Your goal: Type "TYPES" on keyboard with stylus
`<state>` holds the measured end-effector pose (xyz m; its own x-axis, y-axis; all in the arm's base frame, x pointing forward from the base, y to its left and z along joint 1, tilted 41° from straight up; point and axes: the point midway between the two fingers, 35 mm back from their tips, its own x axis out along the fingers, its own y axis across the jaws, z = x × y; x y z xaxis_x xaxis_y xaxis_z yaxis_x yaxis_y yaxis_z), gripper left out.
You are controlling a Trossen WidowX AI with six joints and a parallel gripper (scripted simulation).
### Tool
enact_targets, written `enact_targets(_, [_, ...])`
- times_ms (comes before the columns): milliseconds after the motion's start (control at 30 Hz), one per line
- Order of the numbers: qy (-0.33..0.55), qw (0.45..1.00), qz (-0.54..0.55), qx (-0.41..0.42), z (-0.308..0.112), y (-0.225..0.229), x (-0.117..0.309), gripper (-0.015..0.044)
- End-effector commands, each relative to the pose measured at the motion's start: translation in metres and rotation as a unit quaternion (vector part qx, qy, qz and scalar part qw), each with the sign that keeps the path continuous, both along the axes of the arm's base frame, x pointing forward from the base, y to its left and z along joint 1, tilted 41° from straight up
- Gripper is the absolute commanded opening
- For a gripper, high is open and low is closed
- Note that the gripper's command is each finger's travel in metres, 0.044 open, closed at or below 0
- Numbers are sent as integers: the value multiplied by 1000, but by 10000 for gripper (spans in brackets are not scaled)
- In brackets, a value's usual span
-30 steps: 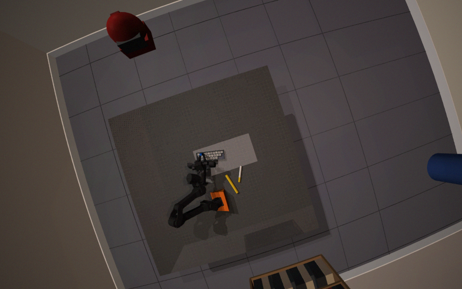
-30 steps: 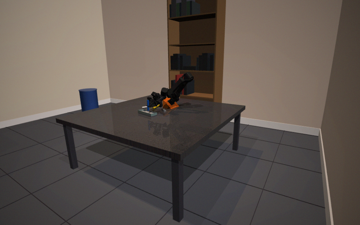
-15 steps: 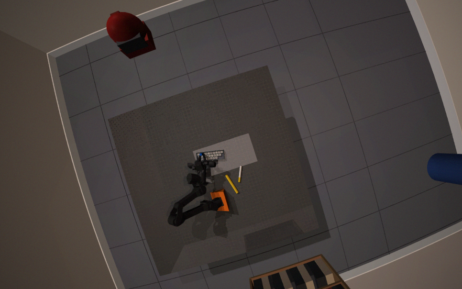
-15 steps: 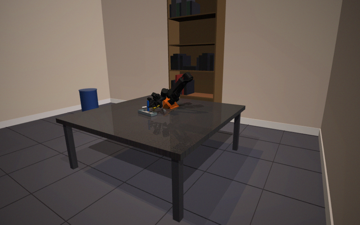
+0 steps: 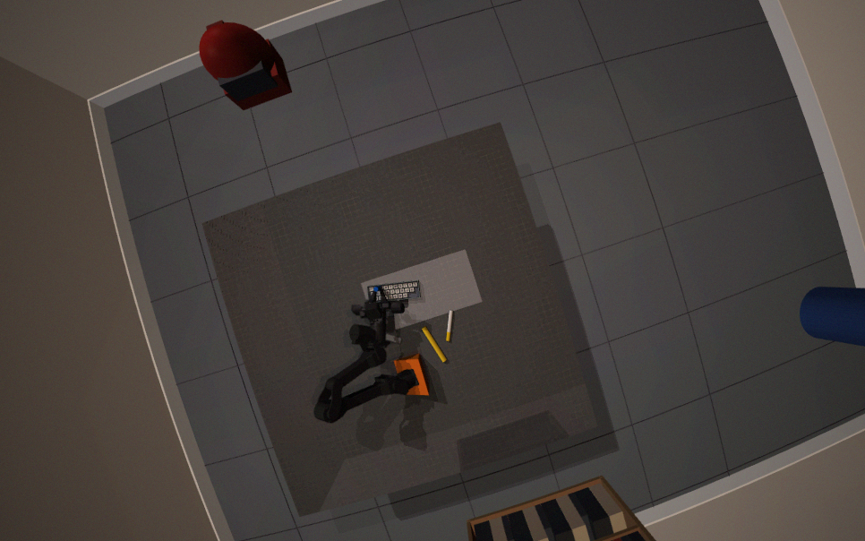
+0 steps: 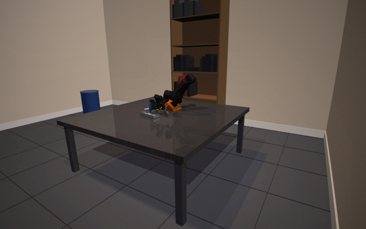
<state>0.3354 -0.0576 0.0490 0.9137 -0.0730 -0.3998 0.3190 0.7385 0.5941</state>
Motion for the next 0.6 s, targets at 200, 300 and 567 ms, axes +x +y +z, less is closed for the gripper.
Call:
enact_targets(200, [2, 1000, 0, 1, 13, -12, -1, 81])
enact_targets(300, [2, 1000, 0, 0, 21, -19, -2, 81])
enact_targets(567, [2, 1000, 0, 0, 28, -24, -4, 81])
